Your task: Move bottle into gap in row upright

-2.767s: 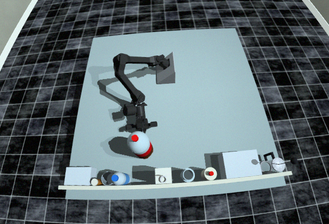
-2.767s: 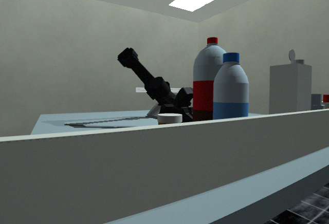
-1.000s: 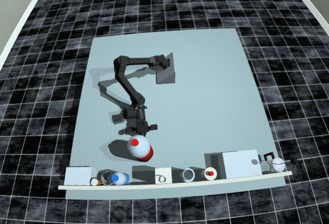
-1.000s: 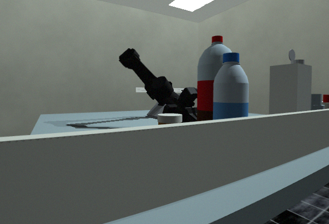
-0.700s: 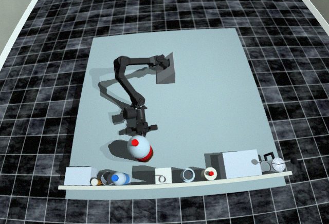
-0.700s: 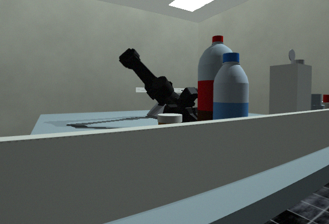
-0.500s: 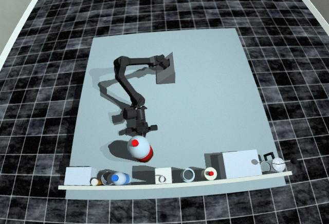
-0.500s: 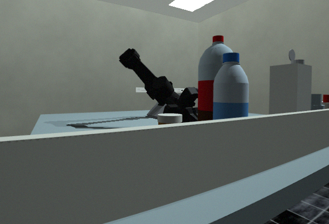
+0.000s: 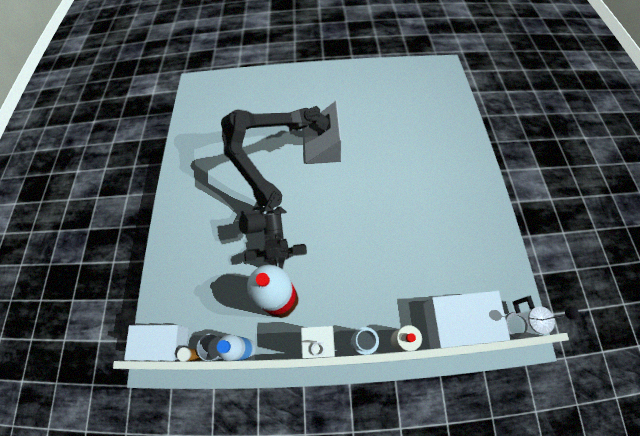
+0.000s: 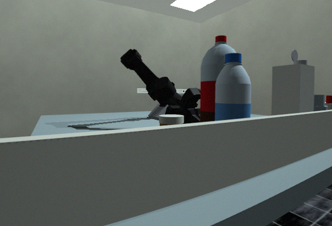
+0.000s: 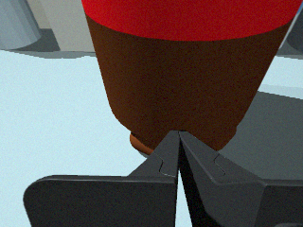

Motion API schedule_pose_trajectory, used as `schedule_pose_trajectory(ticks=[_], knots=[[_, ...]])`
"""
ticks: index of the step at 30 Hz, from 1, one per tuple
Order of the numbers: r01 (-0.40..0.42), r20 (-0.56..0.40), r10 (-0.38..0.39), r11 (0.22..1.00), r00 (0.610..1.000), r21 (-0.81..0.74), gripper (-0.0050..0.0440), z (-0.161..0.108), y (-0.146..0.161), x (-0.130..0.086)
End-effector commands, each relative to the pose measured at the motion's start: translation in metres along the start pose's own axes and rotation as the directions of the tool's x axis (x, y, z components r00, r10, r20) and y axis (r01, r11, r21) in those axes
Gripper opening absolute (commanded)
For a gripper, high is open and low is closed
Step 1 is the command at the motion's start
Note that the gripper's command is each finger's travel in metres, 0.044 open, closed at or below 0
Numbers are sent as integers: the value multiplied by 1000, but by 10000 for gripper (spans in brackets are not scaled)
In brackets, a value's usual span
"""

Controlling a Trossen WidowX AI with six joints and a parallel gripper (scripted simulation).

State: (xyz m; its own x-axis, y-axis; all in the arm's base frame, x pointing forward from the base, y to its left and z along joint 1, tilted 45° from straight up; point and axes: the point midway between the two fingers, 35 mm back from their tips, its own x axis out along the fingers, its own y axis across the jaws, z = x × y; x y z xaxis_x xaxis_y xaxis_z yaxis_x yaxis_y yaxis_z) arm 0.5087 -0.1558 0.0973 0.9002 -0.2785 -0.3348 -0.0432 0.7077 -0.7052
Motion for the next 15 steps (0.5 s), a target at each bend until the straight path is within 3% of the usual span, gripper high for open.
schedule_pose_trajectory(ticks=[1, 15], knots=[[12, 16, -12, 1000, 1000, 3, -50, 10, -4, 2], [12, 17, -12, 1000, 1000, 3, -50, 11, -4, 4]])
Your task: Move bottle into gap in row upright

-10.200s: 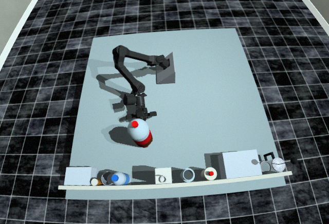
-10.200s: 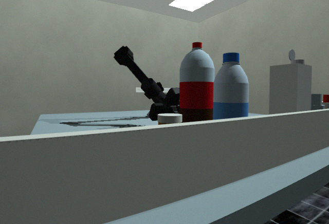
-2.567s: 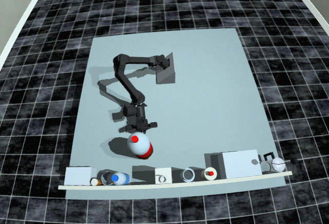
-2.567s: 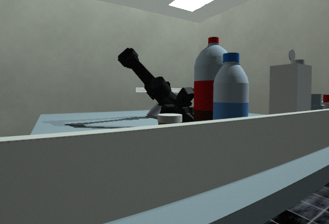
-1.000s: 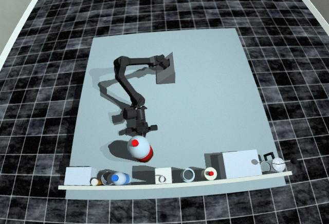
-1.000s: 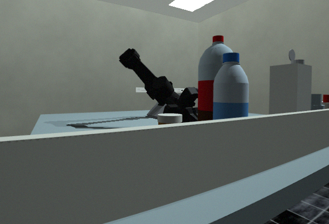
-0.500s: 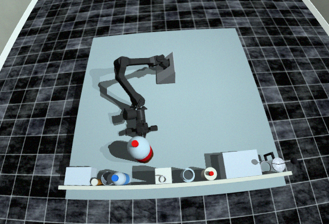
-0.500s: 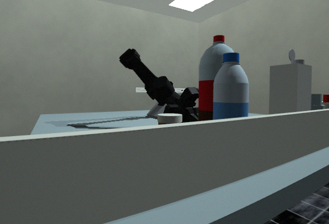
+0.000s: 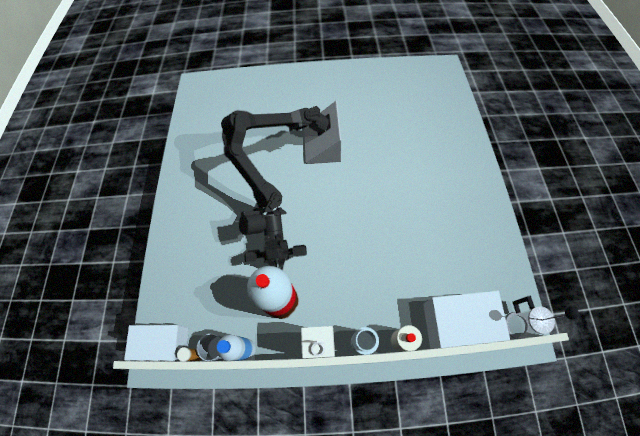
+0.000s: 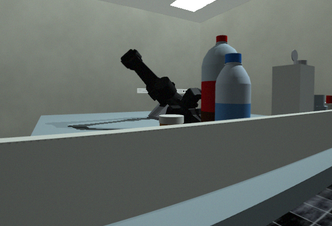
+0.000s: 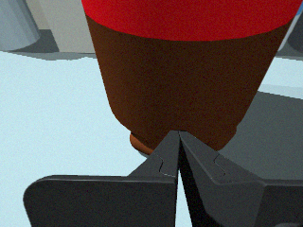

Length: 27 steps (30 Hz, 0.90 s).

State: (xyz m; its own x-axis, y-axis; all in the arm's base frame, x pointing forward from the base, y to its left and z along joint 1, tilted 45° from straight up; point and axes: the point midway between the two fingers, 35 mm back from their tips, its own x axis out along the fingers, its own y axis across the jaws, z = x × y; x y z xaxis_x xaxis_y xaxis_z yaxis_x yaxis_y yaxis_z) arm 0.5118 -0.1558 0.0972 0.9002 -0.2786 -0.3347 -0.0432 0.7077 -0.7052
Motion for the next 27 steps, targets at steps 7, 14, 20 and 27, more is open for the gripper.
schedule_pose_trajectory(ticks=[7, 14, 20, 27], knots=[[11, 14, -11, 1000, 1000, 4, -50, 11, -4, 5], [11, 15, -11, 1000, 1000, 3, -50, 14, -4, 11], [11, 16, -11, 1000, 1000, 3, -50, 14, -4, 13], [13, 18, -13, 1000, 1000, 3, -50, 16, -5, 13]])
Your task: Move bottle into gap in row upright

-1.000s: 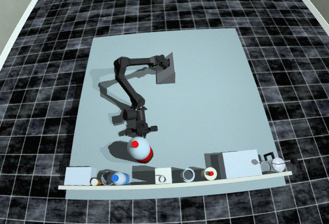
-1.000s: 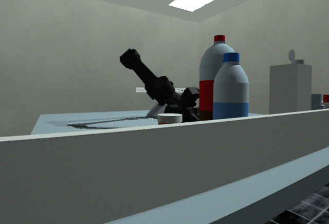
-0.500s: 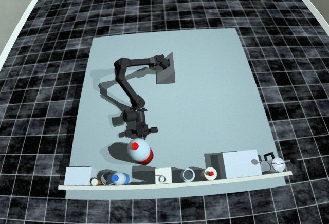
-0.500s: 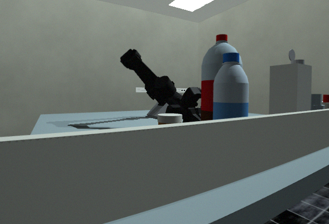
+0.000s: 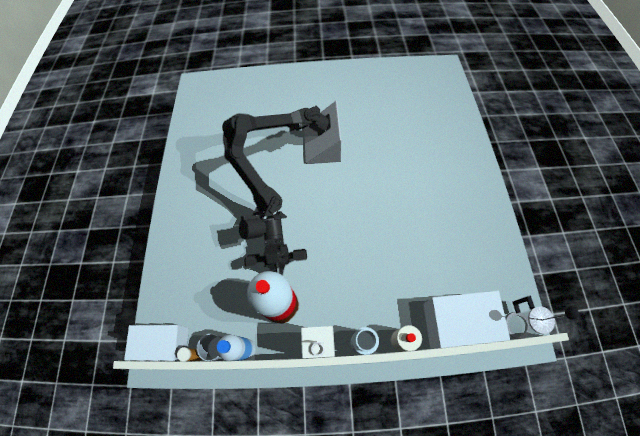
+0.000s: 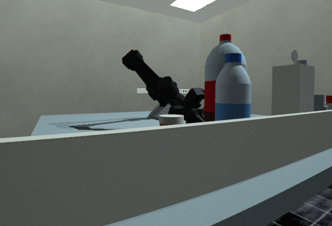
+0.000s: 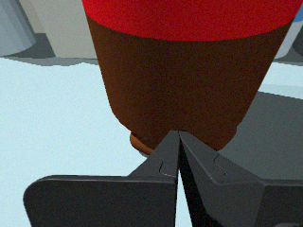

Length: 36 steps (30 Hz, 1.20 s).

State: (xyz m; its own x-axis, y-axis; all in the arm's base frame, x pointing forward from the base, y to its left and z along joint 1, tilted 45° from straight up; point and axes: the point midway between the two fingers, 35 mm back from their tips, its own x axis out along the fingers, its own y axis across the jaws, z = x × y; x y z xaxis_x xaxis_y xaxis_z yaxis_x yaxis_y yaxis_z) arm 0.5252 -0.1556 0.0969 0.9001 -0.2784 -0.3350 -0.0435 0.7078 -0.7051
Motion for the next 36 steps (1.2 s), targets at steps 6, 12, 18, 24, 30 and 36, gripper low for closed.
schedule_pose_trajectory(ticks=[6, 12, 18, 24, 30, 36], knots=[[12, 17, -12, 1000, 1000, 3, -50, 10, -5, 3], [12, 17, -12, 1000, 1000, 3, -50, 11, -5, 4], [13, 18, -13, 1000, 1000, 3, -50, 11, -5, 5], [12, 17, -12, 1000, 1000, 3, -50, 12, -5, 6], [12, 17, -12, 1000, 1000, 3, -50, 13, -5, 7], [12, 17, -12, 1000, 1000, 3, -50, 13, -5, 8]])
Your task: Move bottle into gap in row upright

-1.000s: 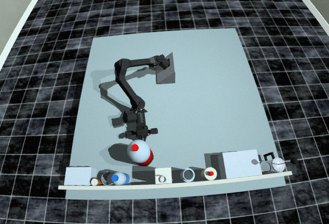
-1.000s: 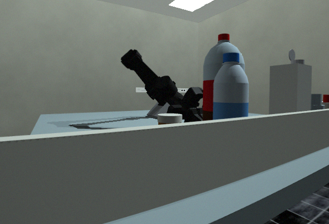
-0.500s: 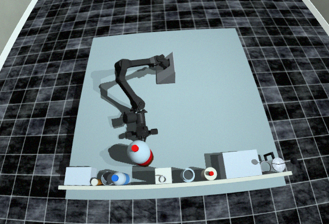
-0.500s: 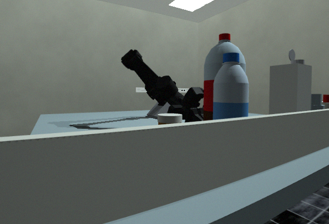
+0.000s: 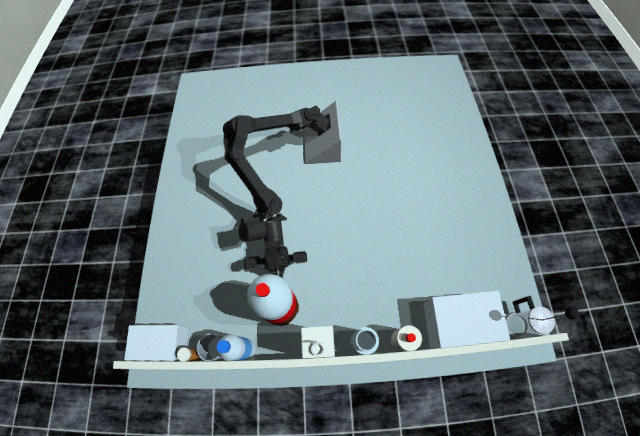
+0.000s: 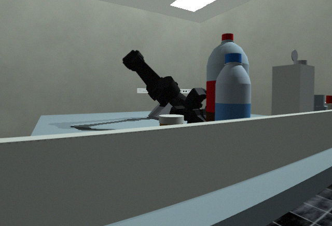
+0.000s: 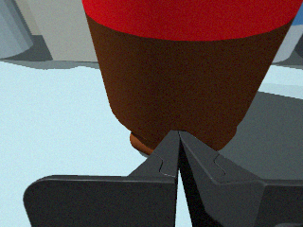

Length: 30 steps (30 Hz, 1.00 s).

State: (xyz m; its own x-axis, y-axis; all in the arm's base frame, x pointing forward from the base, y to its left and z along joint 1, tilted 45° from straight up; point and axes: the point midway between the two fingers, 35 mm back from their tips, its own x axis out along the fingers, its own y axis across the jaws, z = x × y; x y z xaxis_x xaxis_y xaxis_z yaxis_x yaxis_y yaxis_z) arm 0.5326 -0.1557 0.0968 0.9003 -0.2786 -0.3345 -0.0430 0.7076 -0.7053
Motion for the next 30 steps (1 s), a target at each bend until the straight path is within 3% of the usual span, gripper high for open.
schedule_pose_trajectory(ticks=[1, 30], knots=[[12, 17, -12, 1000, 1000, 3, -50, 10, -4, 2], [12, 17, -12, 1000, 1000, 3, -50, 16, -5, 14]])
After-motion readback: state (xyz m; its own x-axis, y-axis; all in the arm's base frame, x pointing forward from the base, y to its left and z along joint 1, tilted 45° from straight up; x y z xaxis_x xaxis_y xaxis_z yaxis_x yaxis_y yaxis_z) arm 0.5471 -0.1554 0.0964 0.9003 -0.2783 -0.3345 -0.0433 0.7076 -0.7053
